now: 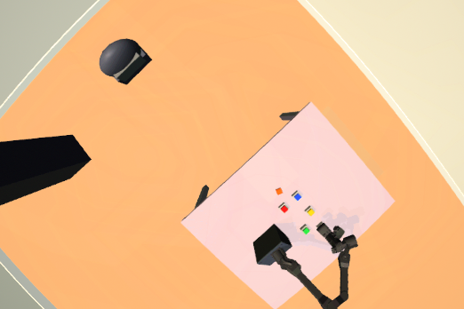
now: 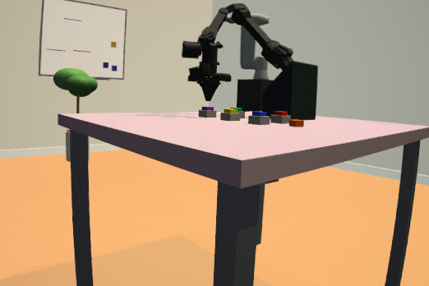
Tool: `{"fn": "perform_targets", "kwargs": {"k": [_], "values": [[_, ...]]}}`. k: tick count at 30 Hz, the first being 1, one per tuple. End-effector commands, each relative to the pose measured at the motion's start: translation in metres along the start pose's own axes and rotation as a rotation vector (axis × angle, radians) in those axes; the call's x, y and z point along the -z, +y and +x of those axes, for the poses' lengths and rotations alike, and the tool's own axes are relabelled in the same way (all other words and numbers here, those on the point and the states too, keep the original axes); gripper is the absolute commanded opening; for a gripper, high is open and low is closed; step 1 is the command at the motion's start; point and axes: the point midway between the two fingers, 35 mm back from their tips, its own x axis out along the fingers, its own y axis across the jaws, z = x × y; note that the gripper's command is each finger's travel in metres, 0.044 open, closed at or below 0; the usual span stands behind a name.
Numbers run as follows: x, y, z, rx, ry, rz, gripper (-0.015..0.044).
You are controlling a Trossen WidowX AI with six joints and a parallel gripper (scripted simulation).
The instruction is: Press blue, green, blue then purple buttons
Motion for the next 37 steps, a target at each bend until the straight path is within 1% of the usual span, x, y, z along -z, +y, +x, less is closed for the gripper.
{"fn": "perform_targets", "kwargs": {"k": [1,7,12,13,20,28,31,37], "values": [[-0.005,0.012,-0.006,-0.019,-0.006,-0.005,0.0099],[-0.027,0.072,-0.017,-0.096,-0.021,-0.029,0.0256],[-0.047,0.149,-0.033,-0.139,-0.015,-0.028,0.0387],[-0.049,0.165,-0.036,-0.144,-0.012,-0.028,0.04],[-0.038,0.268,-0.058,-0.135,0.011,-0.025,0.04],[0.013,0.368,-0.07,-0.05,0.011,-0.003,0.04],[0.028,0.386,-0.07,-0.024,0.003,0.005,0.04],[0.031,0.389,-0.07,-0.019,0.001,0.007,0.04]]}}
